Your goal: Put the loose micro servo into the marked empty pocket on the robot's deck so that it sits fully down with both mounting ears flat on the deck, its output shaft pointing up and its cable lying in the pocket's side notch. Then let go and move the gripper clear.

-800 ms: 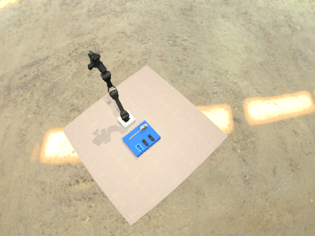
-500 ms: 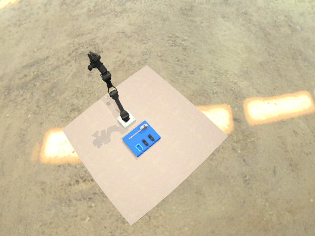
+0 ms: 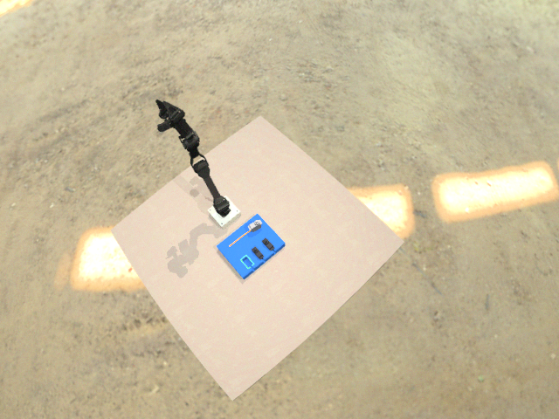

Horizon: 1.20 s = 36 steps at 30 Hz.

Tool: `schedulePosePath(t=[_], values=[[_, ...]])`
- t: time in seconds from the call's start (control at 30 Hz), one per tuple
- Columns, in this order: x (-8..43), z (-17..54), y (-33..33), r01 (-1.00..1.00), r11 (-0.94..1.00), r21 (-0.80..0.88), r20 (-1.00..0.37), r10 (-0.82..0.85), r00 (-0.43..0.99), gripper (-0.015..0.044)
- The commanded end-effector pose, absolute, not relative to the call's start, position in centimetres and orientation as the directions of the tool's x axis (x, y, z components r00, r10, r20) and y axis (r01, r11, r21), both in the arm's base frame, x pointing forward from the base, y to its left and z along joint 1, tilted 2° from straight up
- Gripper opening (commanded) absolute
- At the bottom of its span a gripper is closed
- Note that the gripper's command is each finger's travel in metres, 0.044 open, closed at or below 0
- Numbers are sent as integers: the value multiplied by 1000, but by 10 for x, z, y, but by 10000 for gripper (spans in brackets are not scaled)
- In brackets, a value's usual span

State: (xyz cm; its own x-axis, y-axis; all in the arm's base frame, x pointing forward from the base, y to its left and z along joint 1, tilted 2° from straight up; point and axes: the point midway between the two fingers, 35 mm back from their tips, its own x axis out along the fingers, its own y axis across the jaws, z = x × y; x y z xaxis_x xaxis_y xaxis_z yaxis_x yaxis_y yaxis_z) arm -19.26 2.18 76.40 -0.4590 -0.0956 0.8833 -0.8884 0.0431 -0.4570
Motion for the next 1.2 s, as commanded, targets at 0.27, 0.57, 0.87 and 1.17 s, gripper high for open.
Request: schedulePosePath(t=[0.27,0.57,0.87,1.17], values=[[-93,780,-5,-985,33,-172,973,-151,-175,440],[-11,776,-24,-997,-16,69,979,-190,71,440],[63,758,-37,-958,-34,286,932,-222,286,440],[151,718,-45,-834,-111,540,802,-232,551,440]])
